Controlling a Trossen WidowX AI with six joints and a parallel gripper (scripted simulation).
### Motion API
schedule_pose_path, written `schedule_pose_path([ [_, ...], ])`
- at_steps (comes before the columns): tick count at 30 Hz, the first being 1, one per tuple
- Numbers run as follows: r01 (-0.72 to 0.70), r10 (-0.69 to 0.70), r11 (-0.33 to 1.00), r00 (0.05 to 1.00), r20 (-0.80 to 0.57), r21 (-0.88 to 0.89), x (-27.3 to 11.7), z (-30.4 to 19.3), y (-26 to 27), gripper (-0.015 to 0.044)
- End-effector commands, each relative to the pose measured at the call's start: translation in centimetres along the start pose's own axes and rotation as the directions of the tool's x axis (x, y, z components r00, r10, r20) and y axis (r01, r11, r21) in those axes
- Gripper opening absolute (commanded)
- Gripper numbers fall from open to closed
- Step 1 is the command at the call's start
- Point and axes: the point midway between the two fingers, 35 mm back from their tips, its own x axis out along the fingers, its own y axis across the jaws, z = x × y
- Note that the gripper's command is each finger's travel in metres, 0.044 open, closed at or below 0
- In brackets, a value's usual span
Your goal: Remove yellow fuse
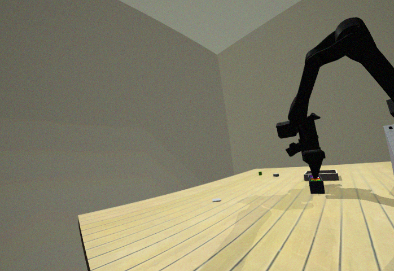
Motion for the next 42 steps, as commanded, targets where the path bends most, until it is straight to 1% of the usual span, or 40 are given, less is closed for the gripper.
schedule_pose_path([
  [1,-0.004,0.004,1.000,1.000,0.002,0.003,0.07,0.02,0.05,0.0064],
  [16,-0.004,0.004,1.000,1.000,0.002,0.003,1.02,0.02,0.05,0.0064],
  [26,0.000,0.000,1.000,1.000,0.001,-0.001,0.90,0.06,0.02,0.0000],
  [42,0.000,0.000,1.000,1.000,0.001,-0.001,0.35,0.08,-0.02,0.0000],
])
